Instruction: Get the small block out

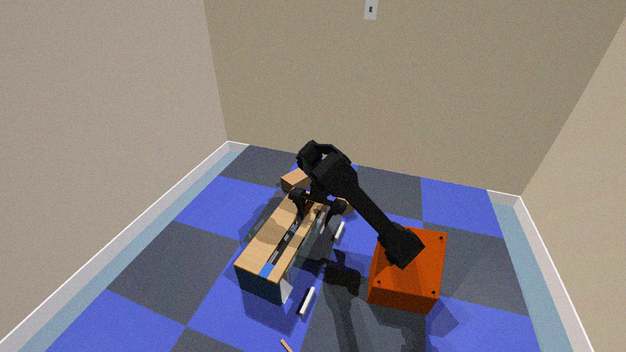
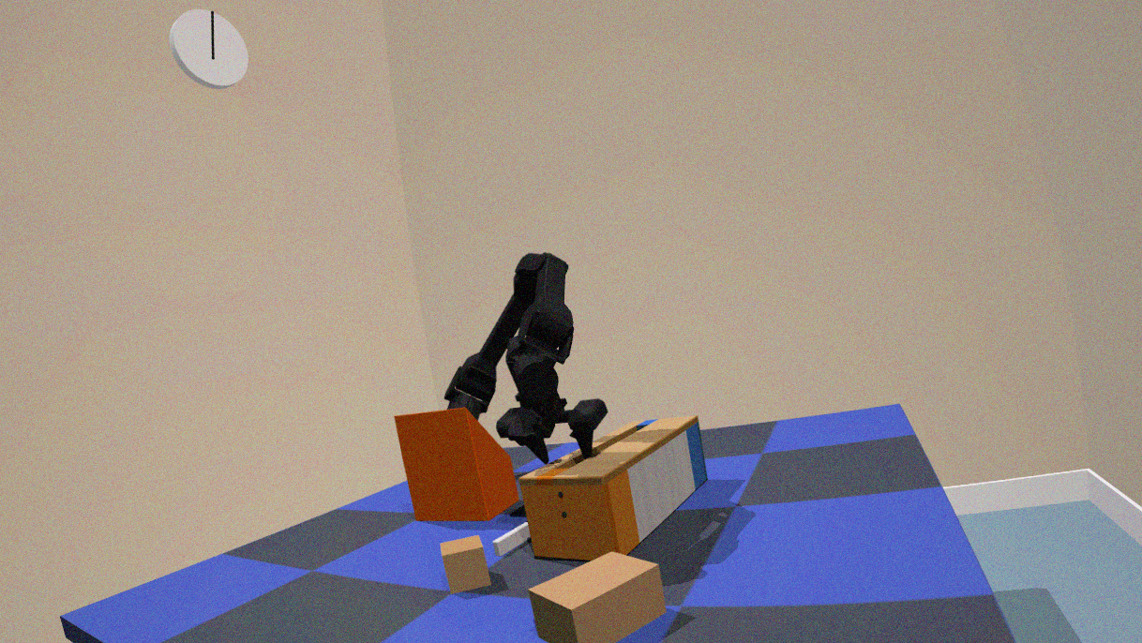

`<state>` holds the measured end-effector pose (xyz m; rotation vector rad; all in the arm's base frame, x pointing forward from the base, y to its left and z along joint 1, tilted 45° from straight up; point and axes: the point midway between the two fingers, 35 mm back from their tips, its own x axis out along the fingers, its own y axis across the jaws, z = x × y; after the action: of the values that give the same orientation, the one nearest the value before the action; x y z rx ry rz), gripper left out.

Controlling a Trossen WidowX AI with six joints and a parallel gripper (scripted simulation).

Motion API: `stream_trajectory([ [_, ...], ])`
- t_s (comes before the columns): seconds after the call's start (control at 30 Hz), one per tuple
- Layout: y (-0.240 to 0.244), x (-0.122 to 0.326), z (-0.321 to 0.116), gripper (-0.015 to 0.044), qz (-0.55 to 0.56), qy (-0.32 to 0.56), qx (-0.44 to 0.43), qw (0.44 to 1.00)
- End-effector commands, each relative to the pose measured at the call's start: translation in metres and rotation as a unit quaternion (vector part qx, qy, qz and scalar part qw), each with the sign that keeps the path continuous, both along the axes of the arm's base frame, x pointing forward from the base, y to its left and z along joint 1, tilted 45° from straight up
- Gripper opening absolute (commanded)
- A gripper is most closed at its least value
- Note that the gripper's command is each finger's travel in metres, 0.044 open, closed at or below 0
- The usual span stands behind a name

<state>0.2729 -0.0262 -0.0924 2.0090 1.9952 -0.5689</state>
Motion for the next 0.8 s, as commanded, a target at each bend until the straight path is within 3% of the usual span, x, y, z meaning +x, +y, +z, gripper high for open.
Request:
stream_trajectory([
  [0.0, 0.006, -0.002, -0.006, 0.04, -0.003, 0.004, 0.003, 1.0],
  [0.77, 0.025, -0.003, -0.017, 0.04, 0.001, 0.0, 0.002, 1.0],
])
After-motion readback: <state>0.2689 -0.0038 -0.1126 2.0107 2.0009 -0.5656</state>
